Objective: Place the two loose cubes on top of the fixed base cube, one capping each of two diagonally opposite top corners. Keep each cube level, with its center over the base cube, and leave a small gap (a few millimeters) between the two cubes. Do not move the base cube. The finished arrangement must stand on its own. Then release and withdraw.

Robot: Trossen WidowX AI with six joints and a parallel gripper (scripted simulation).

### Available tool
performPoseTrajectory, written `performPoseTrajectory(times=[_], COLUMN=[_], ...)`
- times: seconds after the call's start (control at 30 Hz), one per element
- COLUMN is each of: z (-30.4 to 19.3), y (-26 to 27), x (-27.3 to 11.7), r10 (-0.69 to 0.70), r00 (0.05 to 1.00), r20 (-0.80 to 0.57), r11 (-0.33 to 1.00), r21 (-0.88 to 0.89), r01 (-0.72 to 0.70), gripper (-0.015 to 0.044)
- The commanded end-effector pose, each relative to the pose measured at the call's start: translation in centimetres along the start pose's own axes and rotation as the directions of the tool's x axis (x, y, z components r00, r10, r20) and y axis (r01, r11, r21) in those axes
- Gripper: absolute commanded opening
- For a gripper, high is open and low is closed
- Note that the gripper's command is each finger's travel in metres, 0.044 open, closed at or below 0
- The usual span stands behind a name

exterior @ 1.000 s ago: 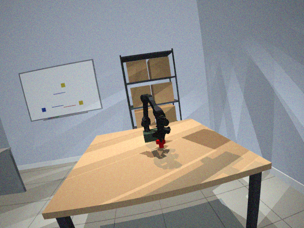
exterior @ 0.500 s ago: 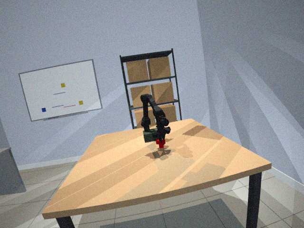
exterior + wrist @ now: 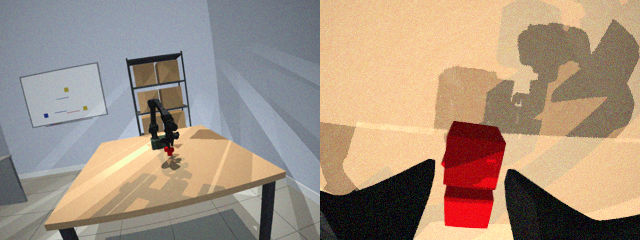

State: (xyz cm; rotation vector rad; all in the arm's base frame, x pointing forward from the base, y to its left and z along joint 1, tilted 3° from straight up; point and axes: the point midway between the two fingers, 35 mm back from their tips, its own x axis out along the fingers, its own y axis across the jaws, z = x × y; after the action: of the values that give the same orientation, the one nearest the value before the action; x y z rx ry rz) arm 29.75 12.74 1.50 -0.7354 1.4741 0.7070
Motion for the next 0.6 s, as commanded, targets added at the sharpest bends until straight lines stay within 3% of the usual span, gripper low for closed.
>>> performPoseTrajectory(times=[0.0,0.57], z=[0.1,0.1], y=[0.0,-0.1], x=[-0.8,-3.1], r10=[-0.003,-0.003], r00=[1.000,1.000], r20=[0.006,0.006], r11=[1.000,1.000], r21=[0.001,0.001], r01=[0.003,0.003], gripper=[0.0205,0.0205])
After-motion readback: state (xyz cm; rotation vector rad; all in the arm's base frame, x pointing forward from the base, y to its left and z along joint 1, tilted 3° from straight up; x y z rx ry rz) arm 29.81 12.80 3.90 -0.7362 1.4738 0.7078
